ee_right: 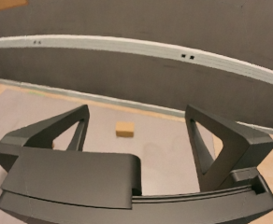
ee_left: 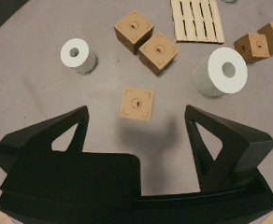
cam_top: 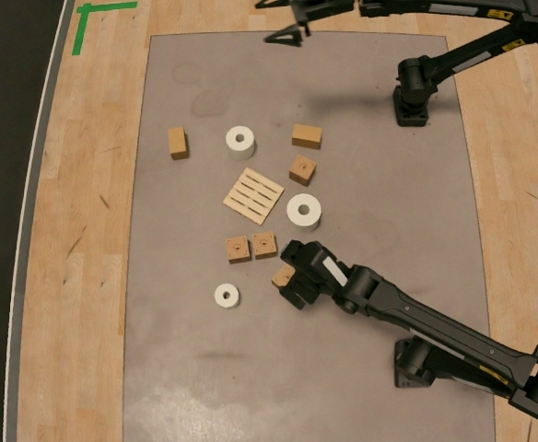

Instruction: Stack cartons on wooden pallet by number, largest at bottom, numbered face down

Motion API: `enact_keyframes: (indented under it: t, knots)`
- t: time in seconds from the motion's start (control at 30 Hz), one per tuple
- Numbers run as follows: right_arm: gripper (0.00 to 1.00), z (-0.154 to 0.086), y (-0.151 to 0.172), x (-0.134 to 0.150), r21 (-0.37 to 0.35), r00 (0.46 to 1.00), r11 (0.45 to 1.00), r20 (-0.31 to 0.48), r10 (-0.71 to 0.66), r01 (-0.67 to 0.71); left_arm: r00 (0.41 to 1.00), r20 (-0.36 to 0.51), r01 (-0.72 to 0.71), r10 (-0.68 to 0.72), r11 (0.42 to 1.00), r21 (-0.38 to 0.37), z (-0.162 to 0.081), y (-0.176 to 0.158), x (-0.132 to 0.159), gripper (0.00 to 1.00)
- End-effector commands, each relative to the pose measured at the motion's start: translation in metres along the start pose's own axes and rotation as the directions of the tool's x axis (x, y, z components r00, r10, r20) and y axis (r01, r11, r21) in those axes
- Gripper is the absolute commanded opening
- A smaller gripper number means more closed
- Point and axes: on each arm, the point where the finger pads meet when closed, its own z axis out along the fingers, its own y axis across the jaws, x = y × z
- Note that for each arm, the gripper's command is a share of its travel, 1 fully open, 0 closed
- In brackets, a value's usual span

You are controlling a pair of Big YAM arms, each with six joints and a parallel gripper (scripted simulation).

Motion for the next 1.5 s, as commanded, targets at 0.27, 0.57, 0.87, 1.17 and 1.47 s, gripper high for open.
enact_keyframes:
  t: [0.27,0.57,0.87,1.17,1.47]
  knots:
    - [1.0,0.056,-0.044,-0.11,0.142,0.97,0.986,0.238,0.047,-0.083,0.998,0.063,-0.006,0.006,1.0,0.0,-0.014,0.0,-0.035,1.0]
    - [1.0,0.06,-0.051,-0.12,0.167,0.965,0.983,0.259,0.032,-0.078,0.999,0.035,-0.006,0.006,1.0,0.0,-0.007,0.0,-0.019,1.0]
    - [1.0,0.06,-0.051,-0.12,0.167,0.966,0.983,0.256,0.033,-0.078,1.0,0.019,-0.006,0.006,1.0,0.0,0.023,0.0,0.007,1.0]
    - [1.0,0.063,-0.047,-0.101,0.161,0.974,0.984,0.222,0.039,-0.076,0.999,0.039,-0.006,0.006,1.0,0.0,0.06,0.0,0.023,1.0]
    - [1.0,0.063,-0.047,-0.101,0.161,0.974,0.984,0.222,0.039,-0.076,0.999,0.048,-0.006,0.006,1.0,0.0,0.059,0.0,0.023,1.0]
